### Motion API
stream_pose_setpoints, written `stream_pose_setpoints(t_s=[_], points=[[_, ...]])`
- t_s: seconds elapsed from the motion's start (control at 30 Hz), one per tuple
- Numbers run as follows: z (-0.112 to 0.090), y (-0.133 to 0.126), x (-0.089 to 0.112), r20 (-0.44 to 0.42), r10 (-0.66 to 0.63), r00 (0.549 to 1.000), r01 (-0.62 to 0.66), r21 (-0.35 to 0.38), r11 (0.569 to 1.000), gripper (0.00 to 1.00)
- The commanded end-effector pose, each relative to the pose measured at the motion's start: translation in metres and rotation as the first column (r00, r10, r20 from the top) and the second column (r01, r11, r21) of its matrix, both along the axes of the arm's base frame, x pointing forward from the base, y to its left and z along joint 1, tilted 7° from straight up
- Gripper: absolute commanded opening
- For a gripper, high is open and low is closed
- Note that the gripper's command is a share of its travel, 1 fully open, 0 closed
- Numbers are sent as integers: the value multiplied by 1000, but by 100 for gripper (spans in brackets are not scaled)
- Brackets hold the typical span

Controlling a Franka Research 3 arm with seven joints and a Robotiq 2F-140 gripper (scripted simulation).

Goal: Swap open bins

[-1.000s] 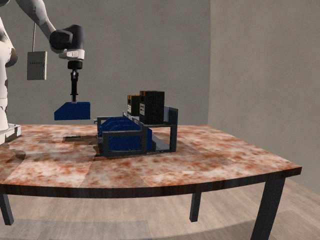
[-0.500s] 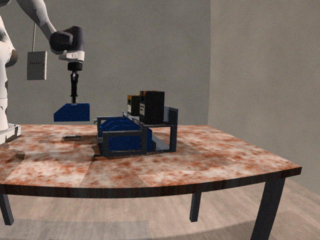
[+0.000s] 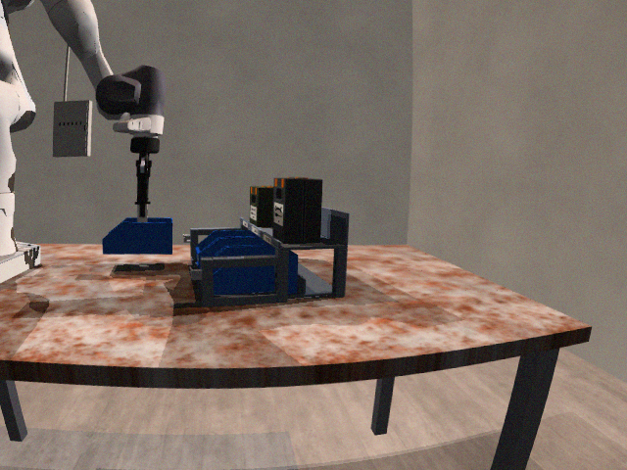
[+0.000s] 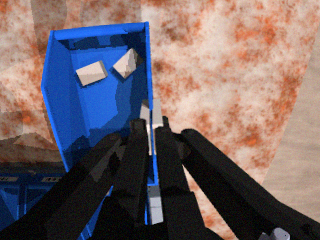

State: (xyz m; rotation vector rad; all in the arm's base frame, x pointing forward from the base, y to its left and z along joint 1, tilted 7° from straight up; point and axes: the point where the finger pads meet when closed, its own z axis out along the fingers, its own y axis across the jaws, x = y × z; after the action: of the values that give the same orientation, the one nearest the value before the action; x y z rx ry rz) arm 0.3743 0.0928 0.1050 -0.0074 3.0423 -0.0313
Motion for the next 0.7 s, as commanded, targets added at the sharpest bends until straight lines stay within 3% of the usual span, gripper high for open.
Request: stream_pose_setpoints(t_s=[0.0, 0.33, 0.67], points=[[-3, 0, 10, 29, -5, 1000, 5, 0, 1000, 0], [-24, 0, 12, 29, -5, 1000, 5, 0, 1000, 0], [-30, 0, 12, 29, -5, 1000, 5, 0, 1000, 0]])
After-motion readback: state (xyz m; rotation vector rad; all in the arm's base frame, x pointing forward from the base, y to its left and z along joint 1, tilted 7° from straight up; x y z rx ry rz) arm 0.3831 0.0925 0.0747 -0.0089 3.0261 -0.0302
